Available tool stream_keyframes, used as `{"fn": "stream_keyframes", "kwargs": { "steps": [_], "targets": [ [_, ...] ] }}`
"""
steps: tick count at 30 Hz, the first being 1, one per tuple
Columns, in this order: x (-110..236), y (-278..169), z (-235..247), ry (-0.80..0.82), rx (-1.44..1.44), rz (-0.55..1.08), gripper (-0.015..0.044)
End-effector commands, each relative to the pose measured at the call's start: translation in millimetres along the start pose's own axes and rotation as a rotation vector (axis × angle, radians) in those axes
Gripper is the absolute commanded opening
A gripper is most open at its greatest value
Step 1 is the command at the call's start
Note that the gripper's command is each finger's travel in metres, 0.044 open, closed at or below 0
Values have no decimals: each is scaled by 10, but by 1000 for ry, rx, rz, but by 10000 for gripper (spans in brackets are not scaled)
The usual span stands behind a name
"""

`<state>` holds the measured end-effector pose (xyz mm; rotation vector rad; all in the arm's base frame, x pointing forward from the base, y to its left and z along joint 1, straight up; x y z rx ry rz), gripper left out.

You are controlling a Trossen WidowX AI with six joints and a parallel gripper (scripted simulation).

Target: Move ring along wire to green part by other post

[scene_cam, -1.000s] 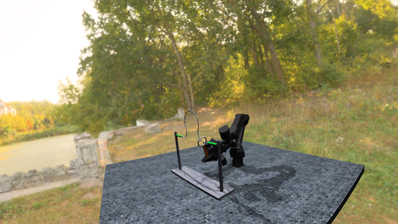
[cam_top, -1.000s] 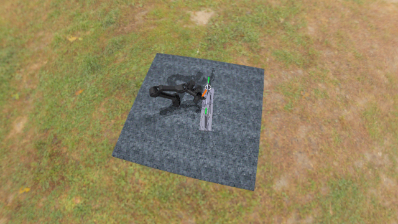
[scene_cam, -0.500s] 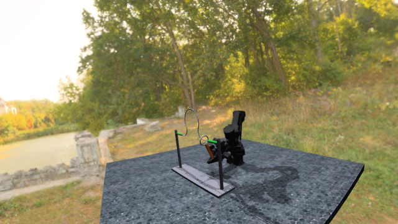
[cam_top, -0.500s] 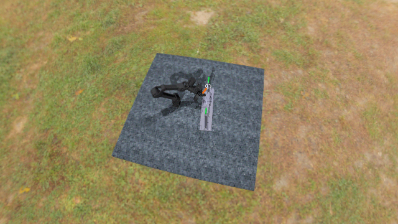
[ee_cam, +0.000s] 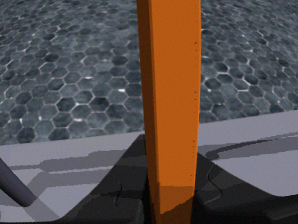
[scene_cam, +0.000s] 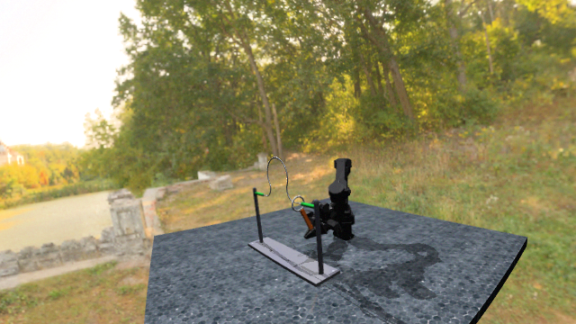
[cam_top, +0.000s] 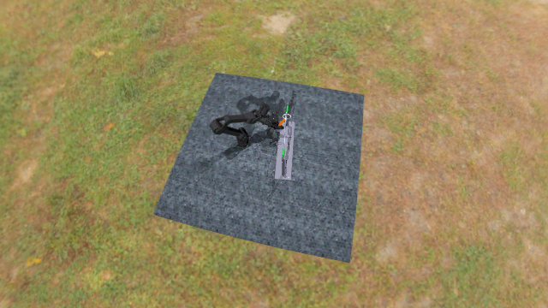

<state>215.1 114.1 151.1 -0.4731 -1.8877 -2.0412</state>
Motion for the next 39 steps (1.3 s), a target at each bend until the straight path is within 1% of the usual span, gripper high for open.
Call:
{"fn": "stream_keyframes", "kwargs": {
  "steps": [1,39],
  "targets": [
    [7,9,48,0,-13,-3,-150],
    [26,-72,380,-2,-20,-9,-150]
  ]
}}
Point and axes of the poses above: the point midway between the two fingers, 35 mm back from their tips, its own x axis back along the fingers, its own z axis across the jaws, y = z × x, the point moved 4 cm from there along x, back along the fingers, and after that the axes turned 8 degrees about -x, right-handed, at the moved point
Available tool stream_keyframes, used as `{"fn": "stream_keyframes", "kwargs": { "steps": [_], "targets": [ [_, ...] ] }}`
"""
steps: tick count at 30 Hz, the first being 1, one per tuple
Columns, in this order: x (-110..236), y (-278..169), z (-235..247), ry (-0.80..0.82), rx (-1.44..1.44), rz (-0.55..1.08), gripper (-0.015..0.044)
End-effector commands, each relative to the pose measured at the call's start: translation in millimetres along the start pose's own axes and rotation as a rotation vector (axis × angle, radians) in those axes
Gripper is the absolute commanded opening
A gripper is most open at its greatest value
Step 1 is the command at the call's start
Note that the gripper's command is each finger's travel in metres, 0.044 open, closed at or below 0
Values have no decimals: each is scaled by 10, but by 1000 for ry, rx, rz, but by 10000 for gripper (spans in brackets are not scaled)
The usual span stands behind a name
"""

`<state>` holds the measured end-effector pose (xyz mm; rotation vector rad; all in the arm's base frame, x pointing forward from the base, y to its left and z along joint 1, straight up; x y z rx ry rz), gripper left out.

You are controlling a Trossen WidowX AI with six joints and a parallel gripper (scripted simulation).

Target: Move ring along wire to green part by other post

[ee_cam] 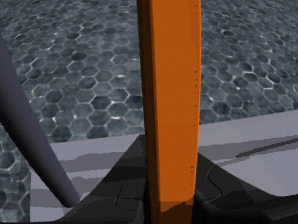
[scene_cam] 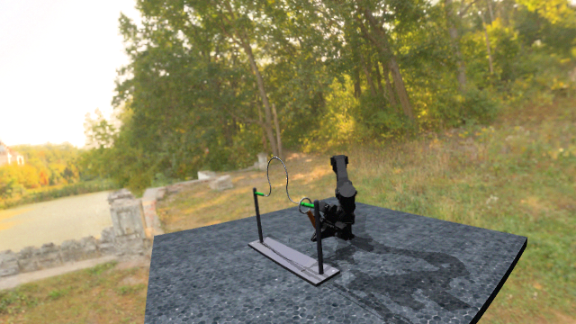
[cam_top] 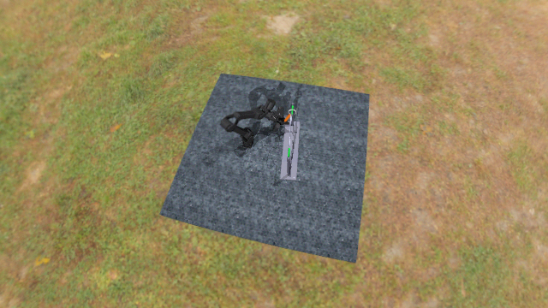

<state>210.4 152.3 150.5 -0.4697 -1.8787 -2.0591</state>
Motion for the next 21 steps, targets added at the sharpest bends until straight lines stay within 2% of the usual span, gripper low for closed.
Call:
{"fn": "stream_keyframes", "kwargs": {
  "steps": [1,21],
  "targets": [
    [-16,-29,-1,-3,-6,-2,-150],
    [-67,-132,-8,-3,-6,-2,-150]
  ]
}}
Point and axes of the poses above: the point midway between the two fingers, 35 mm back from their tips, its own x axis back along the fingers, its own z axis across the jaws, y = z × x, the point moved 4 cm from there along x, back along the fingers, and after that the axes turned 8 degrees about -x, right-handed, at the moved point
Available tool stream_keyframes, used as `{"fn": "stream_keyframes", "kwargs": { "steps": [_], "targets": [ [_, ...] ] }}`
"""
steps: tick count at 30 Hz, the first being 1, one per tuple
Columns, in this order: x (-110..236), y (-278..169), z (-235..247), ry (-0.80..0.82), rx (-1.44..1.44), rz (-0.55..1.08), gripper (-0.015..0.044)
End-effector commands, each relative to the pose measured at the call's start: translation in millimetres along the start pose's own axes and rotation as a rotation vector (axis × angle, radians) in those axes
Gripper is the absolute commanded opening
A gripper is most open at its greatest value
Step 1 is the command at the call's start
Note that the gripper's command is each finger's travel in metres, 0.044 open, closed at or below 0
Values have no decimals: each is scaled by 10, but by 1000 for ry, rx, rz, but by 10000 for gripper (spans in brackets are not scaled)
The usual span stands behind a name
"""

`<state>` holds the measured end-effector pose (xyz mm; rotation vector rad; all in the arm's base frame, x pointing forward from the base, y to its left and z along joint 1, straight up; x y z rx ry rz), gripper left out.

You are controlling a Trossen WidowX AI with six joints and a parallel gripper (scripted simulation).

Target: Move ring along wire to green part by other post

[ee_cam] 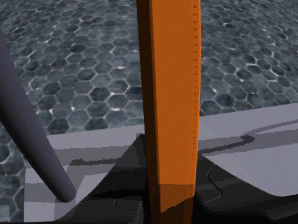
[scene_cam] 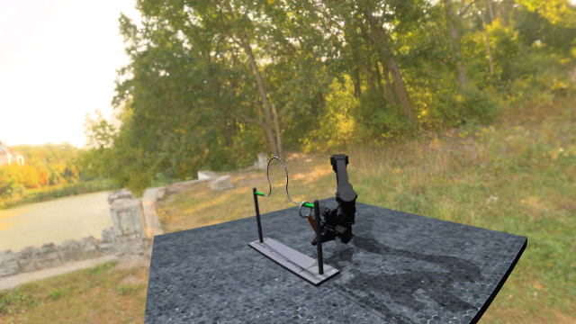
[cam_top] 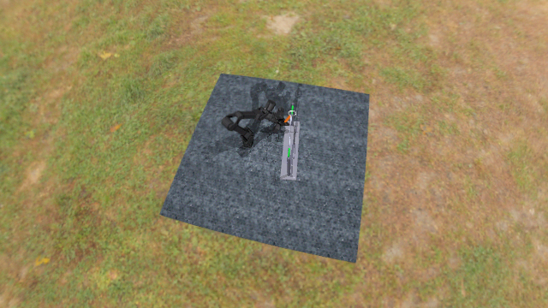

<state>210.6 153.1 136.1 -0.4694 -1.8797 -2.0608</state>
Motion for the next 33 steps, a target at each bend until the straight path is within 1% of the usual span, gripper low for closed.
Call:
{"fn": "stream_keyframes", "kwargs": {
  "steps": [1,3,15,29,33],
  "targets": [
    [-1,-3,-4,-3,-6,-1,-150],
    [-1,-3,-4,-3,-6,-1,-150],
    [15,-2,3,0,-1,1,160],
    [449,-11,7,-4,-6,6,160],
    [500,-7,-1,-3,-6,3,160]
  ]
}}
Point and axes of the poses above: the point midway between the two fingers, 35 mm back from their tips, its own x axis back along the fingers, its own z axis across the jaws, y = z × x, the point moved 4 cm from there along x, back along the fingers, and after that the axes turned 8 degrees about -x, right-handed, at the moved point
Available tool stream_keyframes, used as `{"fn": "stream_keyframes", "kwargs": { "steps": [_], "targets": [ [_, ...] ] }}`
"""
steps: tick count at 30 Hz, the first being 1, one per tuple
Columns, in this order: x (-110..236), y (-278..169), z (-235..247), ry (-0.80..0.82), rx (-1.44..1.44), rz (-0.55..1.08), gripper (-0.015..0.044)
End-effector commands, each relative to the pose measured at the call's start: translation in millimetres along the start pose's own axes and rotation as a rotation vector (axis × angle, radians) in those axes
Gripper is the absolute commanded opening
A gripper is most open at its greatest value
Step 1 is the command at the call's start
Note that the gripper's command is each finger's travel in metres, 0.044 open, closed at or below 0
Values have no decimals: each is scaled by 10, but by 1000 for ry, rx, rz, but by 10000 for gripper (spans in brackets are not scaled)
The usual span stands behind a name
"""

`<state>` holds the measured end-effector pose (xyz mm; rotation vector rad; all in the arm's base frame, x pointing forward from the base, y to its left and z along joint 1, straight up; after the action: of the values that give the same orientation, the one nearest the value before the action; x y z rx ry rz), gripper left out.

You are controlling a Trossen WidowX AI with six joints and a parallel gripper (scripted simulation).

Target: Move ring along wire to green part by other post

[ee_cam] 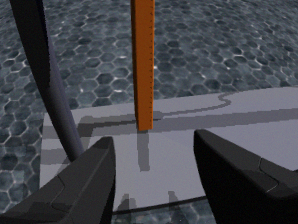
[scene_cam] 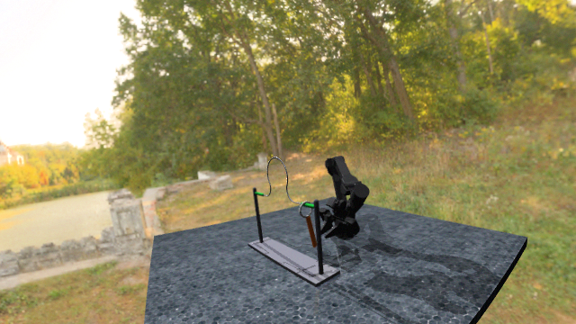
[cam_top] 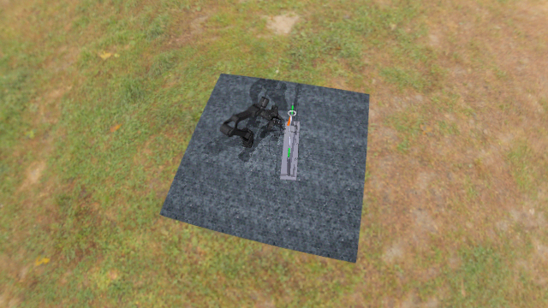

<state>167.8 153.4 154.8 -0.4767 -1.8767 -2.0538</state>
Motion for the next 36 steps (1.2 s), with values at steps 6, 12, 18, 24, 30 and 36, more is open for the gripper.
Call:
{"fn": "stream_keyframes", "kwargs": {
  "steps": [6,12,18,24,30,36],
  "targets": [
    [34,14,-7,-2,-8,-5,160],
    [34,14,-7,-2,-8,-5,160],
    [83,-2,4,-1,-3,4,212],
    [517,7,-6,-1,-2,0,370],
    [531,10,-7,0,-1,-2,440],
    [531,10,-7,0,-1,-2,440]
  ]
}}
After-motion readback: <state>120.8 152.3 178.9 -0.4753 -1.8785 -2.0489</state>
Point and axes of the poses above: the point midway between the two fingers, 35 mm back from their tips, its own x axis back along the fingers, its own z axis across the jaws, y = z × x, the point moved 4 cm from there along x, back along the fingers, and after that the axes turned 8 degrees about -x, right-handed, at the moved point
